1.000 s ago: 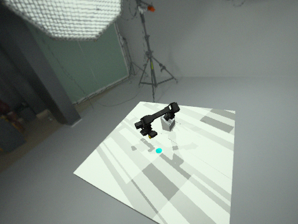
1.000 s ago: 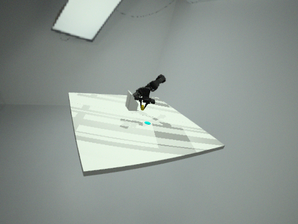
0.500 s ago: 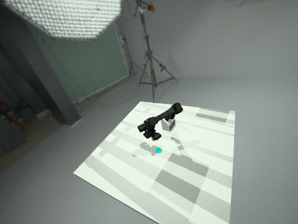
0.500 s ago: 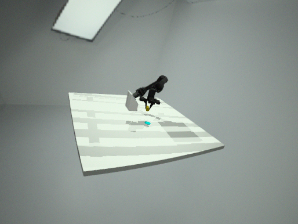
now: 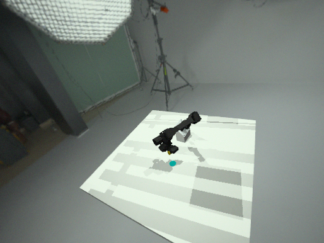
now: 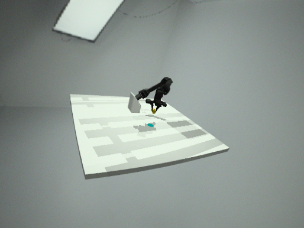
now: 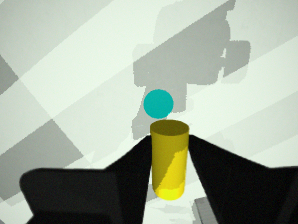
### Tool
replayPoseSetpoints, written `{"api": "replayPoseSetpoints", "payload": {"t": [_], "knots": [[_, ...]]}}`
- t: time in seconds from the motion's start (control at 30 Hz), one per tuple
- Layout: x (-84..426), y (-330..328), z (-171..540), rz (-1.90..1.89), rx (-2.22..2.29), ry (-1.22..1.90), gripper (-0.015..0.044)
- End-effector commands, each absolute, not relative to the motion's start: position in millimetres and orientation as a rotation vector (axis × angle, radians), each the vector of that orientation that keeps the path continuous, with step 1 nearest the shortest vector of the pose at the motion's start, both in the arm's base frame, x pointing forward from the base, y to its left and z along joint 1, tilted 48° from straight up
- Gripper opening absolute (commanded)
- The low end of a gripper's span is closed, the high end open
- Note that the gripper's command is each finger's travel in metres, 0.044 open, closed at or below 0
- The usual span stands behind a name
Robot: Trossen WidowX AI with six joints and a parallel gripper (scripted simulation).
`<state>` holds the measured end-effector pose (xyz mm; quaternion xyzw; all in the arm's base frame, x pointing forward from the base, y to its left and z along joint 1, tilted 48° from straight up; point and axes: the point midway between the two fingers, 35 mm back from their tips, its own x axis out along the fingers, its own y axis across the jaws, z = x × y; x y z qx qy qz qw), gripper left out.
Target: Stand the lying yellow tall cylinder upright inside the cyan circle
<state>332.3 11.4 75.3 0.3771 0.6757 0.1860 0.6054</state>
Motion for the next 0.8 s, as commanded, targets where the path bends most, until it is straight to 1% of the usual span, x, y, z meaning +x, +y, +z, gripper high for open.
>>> {"api": "replayPoseSetpoints", "payload": {"t": [0.0,0.77], "knots": [[332.0,12.1,73.1,0.412,0.854,1.560,0.0105],[331.8,17.2,50.1,0.327,0.734,1.531,0.0105]]}}
